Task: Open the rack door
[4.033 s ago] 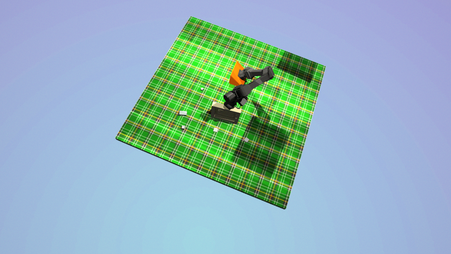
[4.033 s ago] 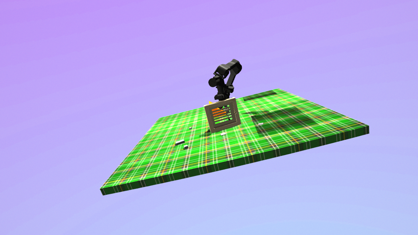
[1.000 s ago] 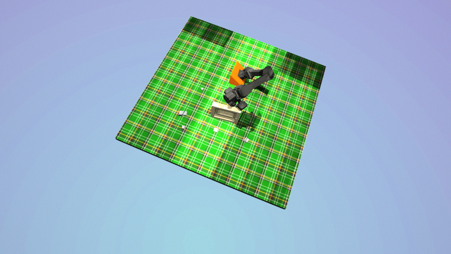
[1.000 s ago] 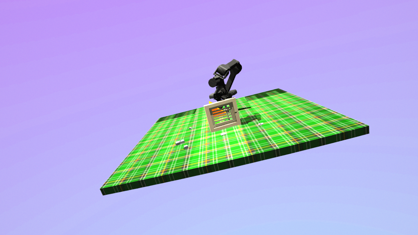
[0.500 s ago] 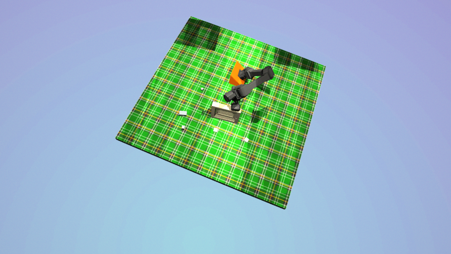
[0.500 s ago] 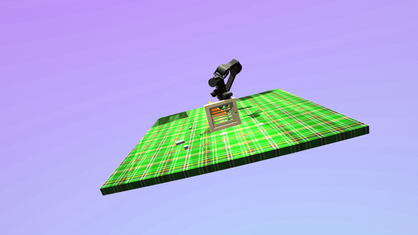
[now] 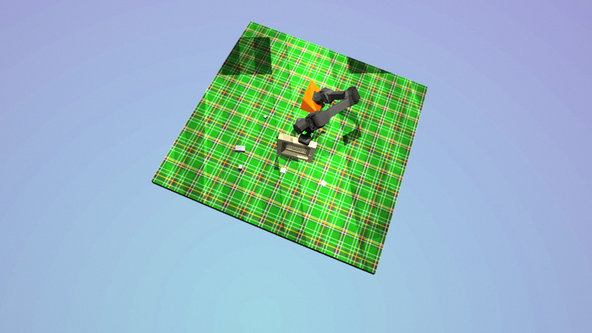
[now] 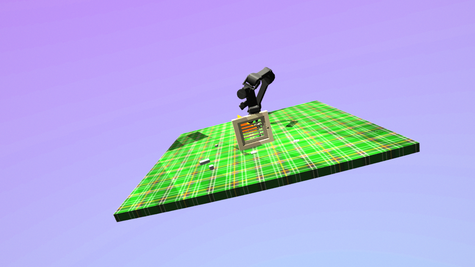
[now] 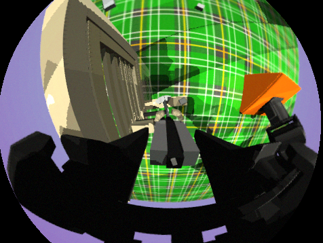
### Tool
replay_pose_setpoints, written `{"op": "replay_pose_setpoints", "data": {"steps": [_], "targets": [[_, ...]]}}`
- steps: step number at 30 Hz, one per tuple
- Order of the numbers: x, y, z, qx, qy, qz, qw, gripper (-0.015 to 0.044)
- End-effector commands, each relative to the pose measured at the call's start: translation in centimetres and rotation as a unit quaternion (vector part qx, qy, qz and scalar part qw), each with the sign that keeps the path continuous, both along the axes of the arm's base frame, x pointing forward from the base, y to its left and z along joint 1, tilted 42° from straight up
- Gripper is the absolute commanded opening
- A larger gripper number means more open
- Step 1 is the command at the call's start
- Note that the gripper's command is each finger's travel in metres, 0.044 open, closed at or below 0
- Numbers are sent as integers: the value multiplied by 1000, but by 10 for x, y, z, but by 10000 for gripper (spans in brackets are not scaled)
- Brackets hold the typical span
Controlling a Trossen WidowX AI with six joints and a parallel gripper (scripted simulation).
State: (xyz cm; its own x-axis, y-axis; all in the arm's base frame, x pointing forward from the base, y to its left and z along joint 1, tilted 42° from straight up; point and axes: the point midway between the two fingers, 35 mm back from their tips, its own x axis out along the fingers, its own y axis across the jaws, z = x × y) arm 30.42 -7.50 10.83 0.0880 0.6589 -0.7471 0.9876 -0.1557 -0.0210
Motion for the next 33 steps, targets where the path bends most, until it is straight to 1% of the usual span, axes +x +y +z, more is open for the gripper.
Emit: {"op": "replay_pose_setpoints", "data": {"steps": [1, 33], "targets": [[2, -1, -1, -1, 0, -6, 1000, 259], [2, -1, -1, -1, 0, -6, 1000, 46]]}}
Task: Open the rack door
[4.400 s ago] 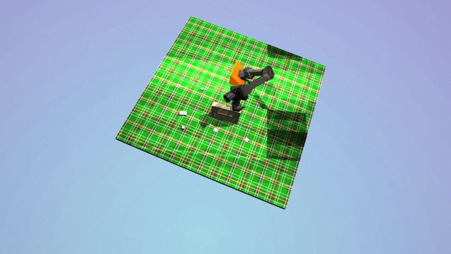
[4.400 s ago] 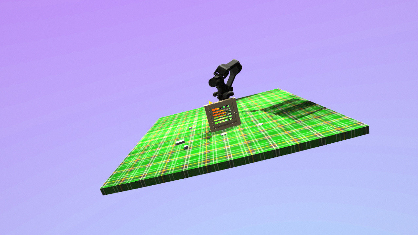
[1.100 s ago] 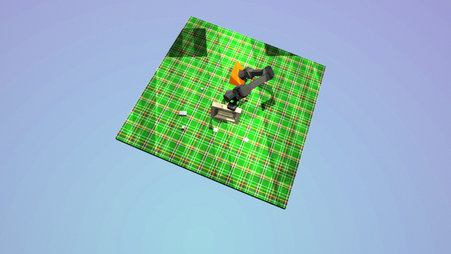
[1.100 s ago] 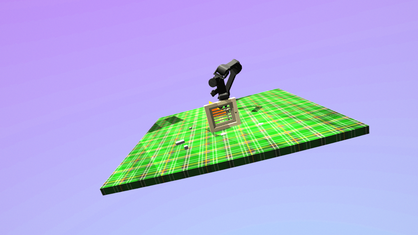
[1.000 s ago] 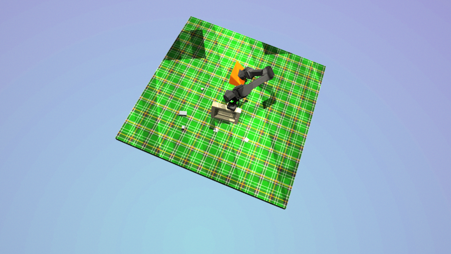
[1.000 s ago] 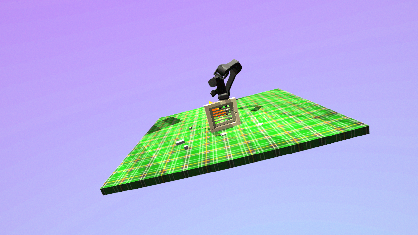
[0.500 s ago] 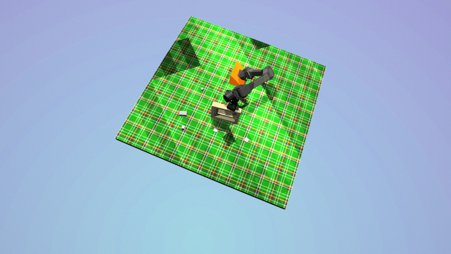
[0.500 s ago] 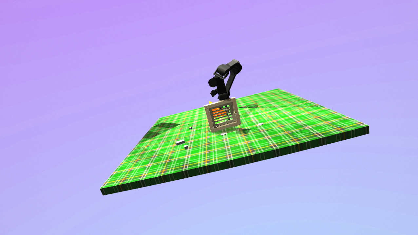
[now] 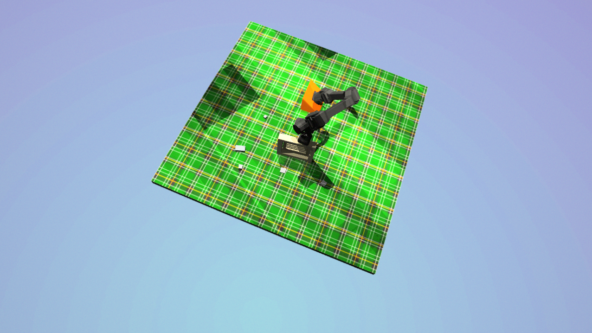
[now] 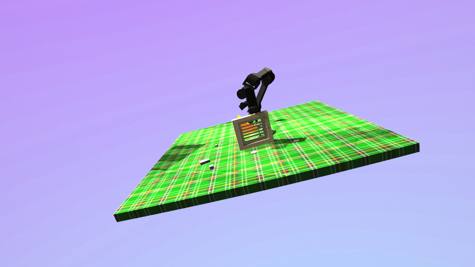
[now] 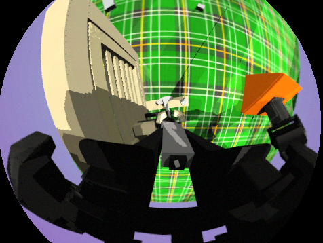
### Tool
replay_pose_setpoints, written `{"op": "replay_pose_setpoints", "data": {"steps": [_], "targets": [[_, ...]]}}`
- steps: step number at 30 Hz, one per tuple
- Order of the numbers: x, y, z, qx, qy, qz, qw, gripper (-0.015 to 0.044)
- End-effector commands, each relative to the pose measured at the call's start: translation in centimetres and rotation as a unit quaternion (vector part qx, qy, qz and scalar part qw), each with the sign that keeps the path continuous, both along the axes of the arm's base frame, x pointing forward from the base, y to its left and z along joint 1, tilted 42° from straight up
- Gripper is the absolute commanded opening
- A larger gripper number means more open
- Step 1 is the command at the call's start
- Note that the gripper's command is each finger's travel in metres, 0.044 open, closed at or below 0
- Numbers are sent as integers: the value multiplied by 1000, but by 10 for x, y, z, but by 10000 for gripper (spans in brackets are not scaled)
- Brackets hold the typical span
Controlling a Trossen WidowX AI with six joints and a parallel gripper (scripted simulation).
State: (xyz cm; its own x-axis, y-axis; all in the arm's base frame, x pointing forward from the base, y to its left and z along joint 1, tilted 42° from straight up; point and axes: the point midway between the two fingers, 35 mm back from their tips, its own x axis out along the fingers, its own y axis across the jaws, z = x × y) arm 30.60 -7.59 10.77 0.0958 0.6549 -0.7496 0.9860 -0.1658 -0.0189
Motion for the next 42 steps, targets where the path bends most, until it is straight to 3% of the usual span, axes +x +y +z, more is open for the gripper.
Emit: {"op": "replay_pose_setpoints", "data": {"steps": [1, 9, 42], "targets": [[0, 0, 0, 1, 0, -1, 1000, 39], [0, 0, 0, 1, -4, 4, 1000, 14], [-30, -14, -16, -28, -196, 225, 954, 14]]}}
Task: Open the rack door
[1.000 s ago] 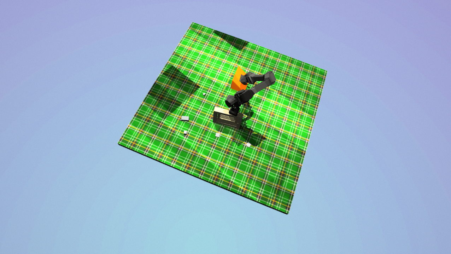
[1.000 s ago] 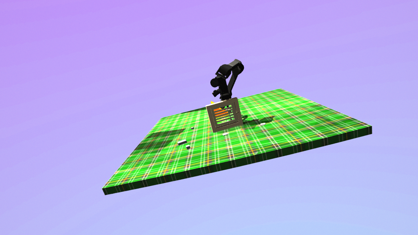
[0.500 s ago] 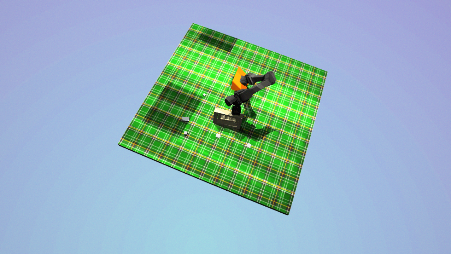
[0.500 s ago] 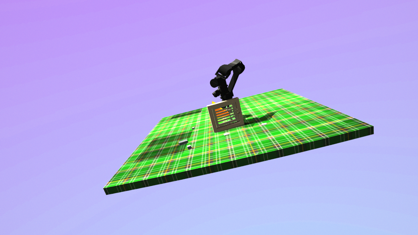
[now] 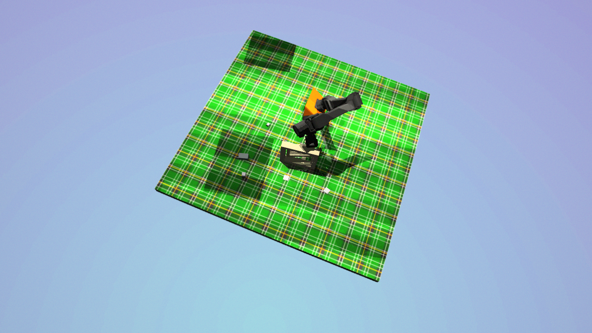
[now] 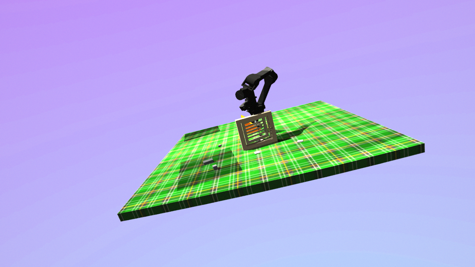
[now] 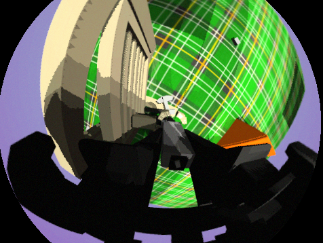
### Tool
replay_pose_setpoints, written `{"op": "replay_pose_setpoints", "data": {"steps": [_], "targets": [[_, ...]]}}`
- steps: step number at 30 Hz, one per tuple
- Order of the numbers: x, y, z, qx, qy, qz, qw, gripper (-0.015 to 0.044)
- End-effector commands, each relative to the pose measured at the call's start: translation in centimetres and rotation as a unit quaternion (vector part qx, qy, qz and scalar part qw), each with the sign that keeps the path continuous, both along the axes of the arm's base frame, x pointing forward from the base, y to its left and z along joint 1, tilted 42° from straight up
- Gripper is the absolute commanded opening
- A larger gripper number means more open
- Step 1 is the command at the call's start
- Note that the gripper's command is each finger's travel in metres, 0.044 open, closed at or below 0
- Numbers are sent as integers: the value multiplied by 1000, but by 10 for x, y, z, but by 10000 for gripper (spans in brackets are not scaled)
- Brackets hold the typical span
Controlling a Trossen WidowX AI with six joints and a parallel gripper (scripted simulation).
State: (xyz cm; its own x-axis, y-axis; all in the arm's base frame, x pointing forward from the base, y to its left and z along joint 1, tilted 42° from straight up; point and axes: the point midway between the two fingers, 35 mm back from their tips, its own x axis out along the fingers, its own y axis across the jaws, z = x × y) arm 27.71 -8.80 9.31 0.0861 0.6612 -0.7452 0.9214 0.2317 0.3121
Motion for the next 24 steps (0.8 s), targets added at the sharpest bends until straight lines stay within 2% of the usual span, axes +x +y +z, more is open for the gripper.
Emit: {"op": "replay_pose_setpoints", "data": {"steps": [1, 24], "targets": [[-3, -2, -2, -8, -35, 33, 999, 14], [-30, -25, -26, -24, -150, 164, 975, 14]]}}
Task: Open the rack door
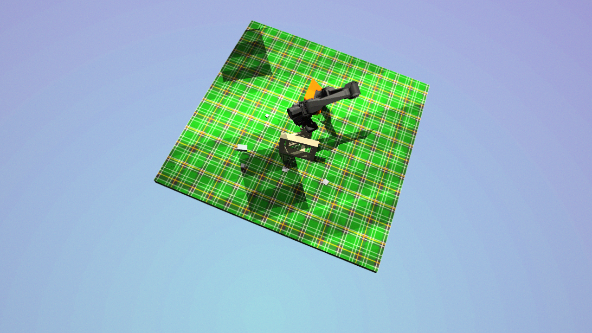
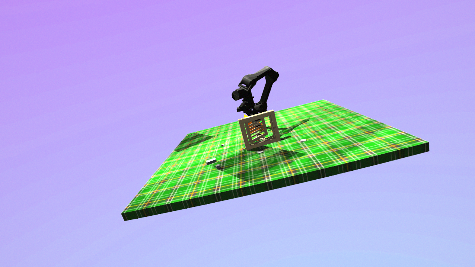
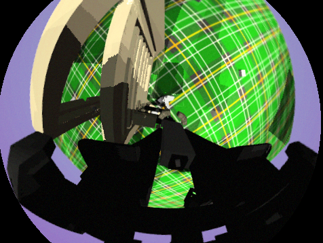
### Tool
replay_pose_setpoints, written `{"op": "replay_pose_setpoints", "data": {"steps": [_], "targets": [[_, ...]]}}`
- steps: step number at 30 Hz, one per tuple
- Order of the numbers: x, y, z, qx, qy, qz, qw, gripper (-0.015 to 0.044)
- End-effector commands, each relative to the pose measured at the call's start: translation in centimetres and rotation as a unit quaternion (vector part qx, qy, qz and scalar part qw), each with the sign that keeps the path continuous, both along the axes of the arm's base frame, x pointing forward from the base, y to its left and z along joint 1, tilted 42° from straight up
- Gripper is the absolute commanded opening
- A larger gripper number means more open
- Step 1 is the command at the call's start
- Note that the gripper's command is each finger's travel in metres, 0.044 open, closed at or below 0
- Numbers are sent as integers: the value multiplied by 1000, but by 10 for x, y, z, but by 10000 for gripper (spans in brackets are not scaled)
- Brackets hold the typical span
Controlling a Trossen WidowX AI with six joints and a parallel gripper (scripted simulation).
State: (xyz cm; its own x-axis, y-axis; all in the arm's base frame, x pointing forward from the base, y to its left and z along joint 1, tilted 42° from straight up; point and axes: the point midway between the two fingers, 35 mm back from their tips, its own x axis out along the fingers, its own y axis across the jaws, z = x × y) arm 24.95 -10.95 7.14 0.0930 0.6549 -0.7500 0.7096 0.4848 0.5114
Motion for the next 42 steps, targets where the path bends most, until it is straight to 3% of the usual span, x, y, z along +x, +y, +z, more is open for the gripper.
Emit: {"op": "replay_pose_setpoints", "data": {"steps": [1, 42], "targets": [[-4, -5, -6, -4, -26, 29, 999, 14], [-19, -67, -61, -36, -235, 270, 933, 14]]}}
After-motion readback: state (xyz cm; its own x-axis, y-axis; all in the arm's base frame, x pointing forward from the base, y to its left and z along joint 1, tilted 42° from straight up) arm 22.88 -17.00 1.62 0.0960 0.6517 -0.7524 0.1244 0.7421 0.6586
